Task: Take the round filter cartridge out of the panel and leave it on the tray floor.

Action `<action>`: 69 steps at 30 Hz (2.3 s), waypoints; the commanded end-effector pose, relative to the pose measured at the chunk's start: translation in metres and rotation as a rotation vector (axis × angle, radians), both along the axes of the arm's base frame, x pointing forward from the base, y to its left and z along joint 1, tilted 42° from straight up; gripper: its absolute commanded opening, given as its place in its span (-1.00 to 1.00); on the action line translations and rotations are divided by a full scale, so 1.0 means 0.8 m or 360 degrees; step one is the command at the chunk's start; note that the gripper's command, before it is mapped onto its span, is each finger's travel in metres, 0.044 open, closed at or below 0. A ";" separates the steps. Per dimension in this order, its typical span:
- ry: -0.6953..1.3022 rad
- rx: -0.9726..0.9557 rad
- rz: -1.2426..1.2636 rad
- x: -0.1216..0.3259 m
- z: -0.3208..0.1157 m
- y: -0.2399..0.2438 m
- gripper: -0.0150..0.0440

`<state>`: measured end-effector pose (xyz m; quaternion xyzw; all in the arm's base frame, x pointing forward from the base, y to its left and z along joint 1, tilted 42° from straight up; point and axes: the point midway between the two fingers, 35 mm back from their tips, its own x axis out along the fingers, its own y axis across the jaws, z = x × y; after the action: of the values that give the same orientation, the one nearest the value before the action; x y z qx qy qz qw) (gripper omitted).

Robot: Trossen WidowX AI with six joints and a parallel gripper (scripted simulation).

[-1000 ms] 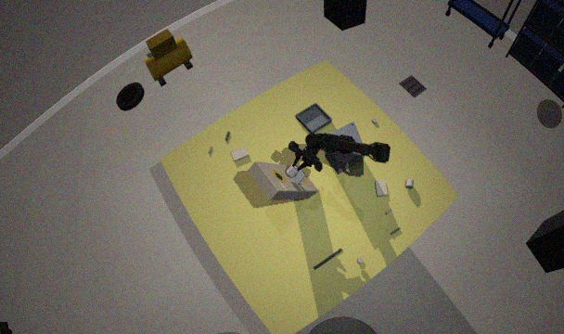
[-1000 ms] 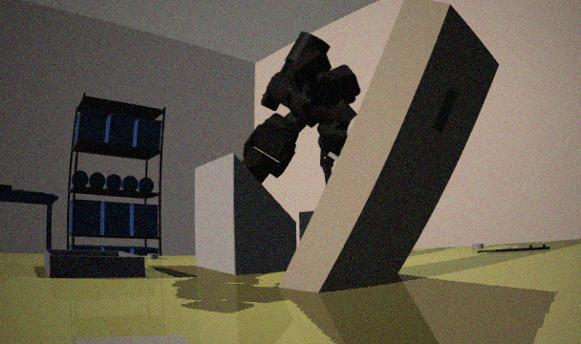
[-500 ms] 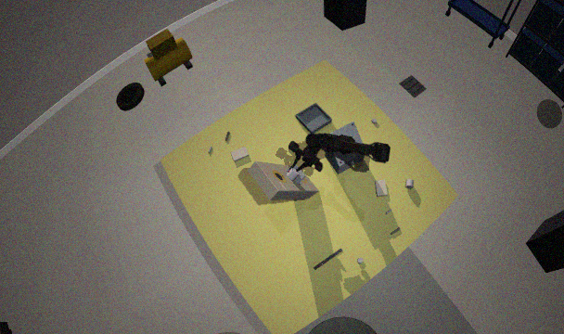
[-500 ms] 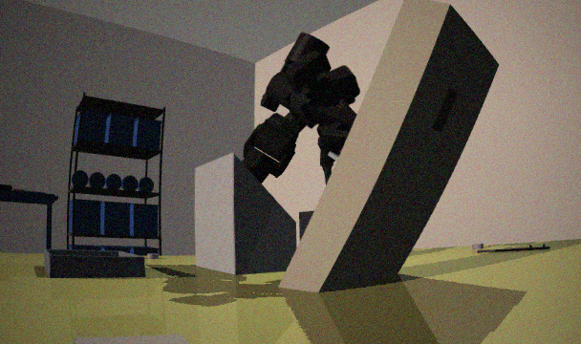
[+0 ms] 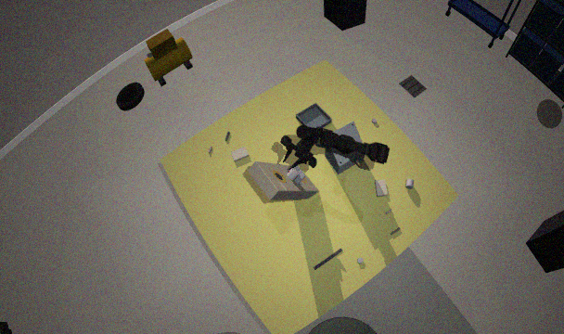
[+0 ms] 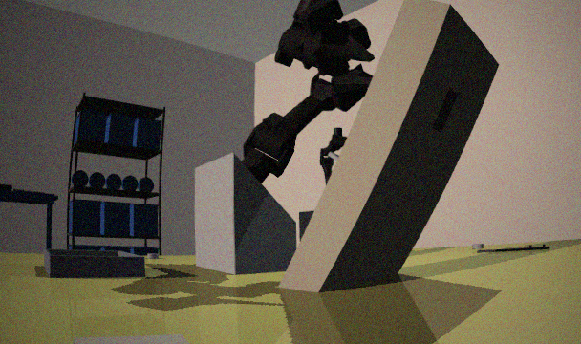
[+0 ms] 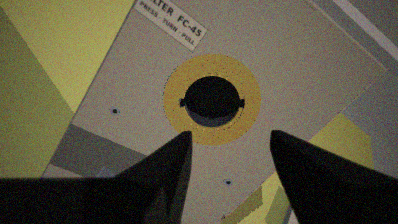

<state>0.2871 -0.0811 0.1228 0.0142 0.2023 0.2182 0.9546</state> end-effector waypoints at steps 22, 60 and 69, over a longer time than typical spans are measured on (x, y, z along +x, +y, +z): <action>0.1036 0.0674 -0.0104 -0.050 -0.061 0.053 0.54; 0.1027 0.0674 -0.0093 -0.020 -0.095 0.089 0.45; 0.1027 0.0674 -0.0093 -0.020 -0.095 0.089 0.25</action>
<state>0.2714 -0.0101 0.0466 0.2860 0.4429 0.2109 0.8232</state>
